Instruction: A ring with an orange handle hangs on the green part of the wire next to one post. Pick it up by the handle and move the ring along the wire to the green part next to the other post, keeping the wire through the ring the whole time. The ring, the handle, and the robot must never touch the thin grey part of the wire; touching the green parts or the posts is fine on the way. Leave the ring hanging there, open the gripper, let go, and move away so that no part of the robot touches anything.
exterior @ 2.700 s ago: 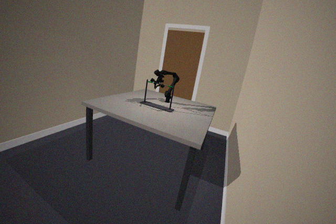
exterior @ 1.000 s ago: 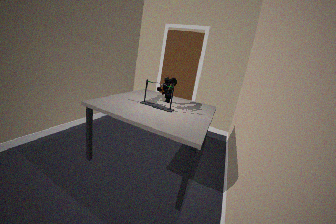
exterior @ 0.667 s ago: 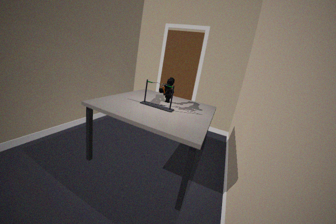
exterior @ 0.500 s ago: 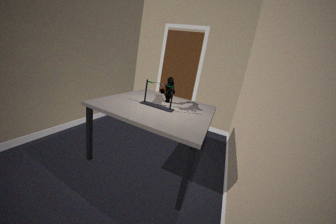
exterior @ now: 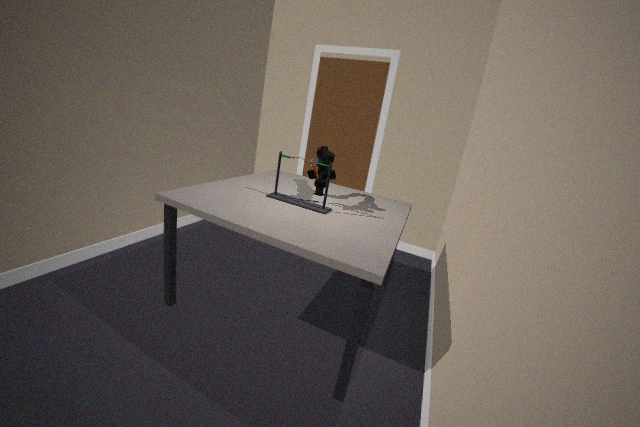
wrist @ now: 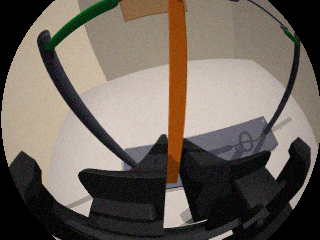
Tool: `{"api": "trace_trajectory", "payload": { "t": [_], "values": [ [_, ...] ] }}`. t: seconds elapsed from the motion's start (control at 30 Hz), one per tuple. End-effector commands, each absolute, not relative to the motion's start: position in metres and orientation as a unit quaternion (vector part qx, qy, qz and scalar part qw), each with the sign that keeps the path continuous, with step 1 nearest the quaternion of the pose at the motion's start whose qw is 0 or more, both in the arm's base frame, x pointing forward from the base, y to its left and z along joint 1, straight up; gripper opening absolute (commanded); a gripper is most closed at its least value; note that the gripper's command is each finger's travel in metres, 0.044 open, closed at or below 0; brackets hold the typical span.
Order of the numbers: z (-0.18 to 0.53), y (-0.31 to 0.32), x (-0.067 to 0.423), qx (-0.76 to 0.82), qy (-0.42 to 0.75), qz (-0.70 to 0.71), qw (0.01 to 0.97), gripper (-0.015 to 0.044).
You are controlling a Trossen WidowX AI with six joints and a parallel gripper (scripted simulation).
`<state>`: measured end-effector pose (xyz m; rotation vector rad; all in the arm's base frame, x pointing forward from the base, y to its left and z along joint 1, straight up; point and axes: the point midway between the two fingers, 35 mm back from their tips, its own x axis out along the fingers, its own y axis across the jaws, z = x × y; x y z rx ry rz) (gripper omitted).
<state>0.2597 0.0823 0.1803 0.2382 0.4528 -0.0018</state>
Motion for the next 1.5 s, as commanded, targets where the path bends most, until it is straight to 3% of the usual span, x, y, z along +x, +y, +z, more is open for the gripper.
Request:
{"api": "trace_trajectory", "payload": {
  "t": [0.0,1.47],
  "values": [
    [0.183,0.082,0.260,0.104,0.222,0.009,0.970,-0.0150],
    [0.175,0.102,0.260,0.018,0.222,0.055,0.973,-0.0150]
  ]
}}
